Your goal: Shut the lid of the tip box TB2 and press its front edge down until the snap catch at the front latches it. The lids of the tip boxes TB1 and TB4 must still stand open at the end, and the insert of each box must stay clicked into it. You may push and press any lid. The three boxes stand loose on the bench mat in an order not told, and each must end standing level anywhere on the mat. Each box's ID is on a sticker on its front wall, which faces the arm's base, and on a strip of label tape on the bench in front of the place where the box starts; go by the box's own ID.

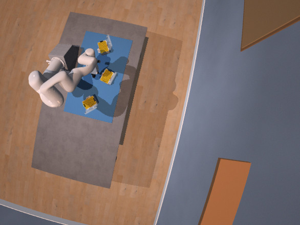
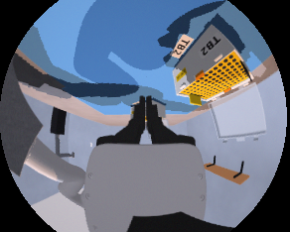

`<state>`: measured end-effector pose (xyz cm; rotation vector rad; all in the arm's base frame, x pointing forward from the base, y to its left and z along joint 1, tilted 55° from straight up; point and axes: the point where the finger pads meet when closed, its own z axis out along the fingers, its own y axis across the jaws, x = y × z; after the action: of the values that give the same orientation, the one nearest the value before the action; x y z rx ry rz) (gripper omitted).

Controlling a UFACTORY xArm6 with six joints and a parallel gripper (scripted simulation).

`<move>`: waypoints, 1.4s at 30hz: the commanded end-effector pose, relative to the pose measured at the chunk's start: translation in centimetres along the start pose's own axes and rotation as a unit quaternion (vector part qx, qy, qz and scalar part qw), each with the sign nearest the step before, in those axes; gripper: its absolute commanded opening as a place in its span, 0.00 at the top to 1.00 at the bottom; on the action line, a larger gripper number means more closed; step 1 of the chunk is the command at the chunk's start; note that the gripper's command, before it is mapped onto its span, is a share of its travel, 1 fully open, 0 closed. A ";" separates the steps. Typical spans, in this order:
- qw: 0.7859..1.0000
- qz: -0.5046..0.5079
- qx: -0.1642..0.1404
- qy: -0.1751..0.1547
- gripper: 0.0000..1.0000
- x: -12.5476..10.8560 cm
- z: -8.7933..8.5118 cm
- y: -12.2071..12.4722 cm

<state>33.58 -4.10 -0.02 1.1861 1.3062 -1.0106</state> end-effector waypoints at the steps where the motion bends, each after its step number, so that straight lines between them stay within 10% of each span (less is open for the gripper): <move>1: 1.000 0.001 -0.001 0.000 1.00 1.1 1.9 0.2; 7: 1.000 0.001 -0.001 0.000 1.00 2.5 4.2 0.2; 42: 1.000 0.001 -0.001 0.000 1.00 2.5 4.2 0.2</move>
<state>34.47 -8.10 -2.86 1.1851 1.3051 -1.0108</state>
